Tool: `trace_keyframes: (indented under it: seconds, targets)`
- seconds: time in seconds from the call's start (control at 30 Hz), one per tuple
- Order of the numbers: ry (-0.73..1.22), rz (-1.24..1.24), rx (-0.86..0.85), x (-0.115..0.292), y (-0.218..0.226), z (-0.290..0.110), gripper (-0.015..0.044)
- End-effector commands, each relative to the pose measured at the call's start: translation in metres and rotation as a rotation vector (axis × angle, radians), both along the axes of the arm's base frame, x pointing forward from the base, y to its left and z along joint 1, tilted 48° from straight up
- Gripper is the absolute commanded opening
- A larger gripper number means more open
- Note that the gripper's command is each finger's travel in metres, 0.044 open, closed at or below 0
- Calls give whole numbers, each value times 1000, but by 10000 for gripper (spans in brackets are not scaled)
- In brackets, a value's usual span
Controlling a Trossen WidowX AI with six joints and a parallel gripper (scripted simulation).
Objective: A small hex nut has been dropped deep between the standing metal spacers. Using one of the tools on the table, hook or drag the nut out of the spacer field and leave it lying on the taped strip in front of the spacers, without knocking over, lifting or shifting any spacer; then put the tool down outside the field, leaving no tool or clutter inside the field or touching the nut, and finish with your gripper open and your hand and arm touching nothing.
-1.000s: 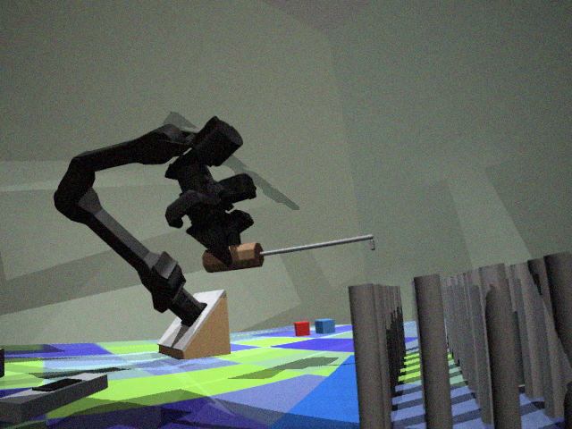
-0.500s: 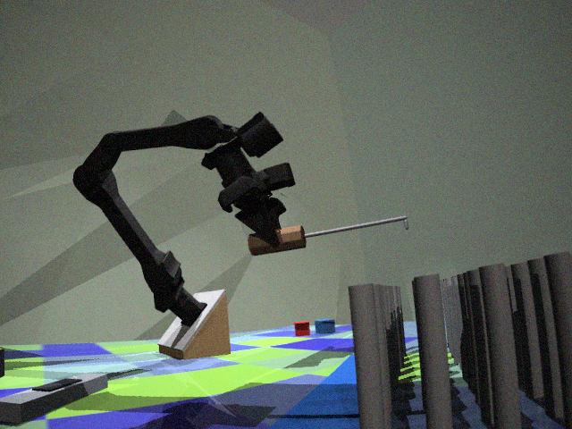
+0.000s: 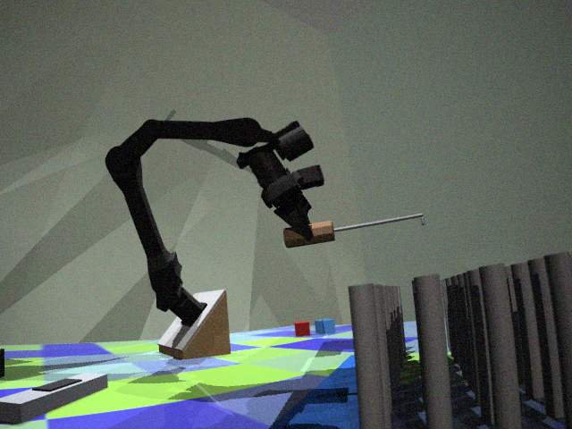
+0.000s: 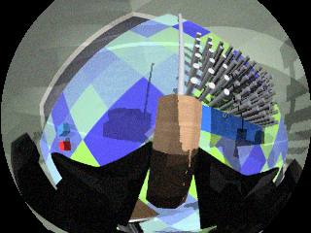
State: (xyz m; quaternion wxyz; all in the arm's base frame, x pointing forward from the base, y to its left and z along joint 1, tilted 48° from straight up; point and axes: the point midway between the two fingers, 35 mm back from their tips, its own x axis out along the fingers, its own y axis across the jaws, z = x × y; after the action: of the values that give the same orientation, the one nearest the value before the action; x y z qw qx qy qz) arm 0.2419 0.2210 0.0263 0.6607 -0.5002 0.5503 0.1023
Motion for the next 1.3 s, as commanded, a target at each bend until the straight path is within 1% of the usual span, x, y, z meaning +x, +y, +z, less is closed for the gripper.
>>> trace_keyframes:
  seconds: [0.0,0.67,0.97,1.27]
  targets:
    - [4,-3,2,-7,17,-14,0]
    - [0,-25,-3,-62,85,-95,0]
    - [-12,-36,-12,-95,104,-136,0]
    - [-31,-48,-24,-130,114,-179,0]
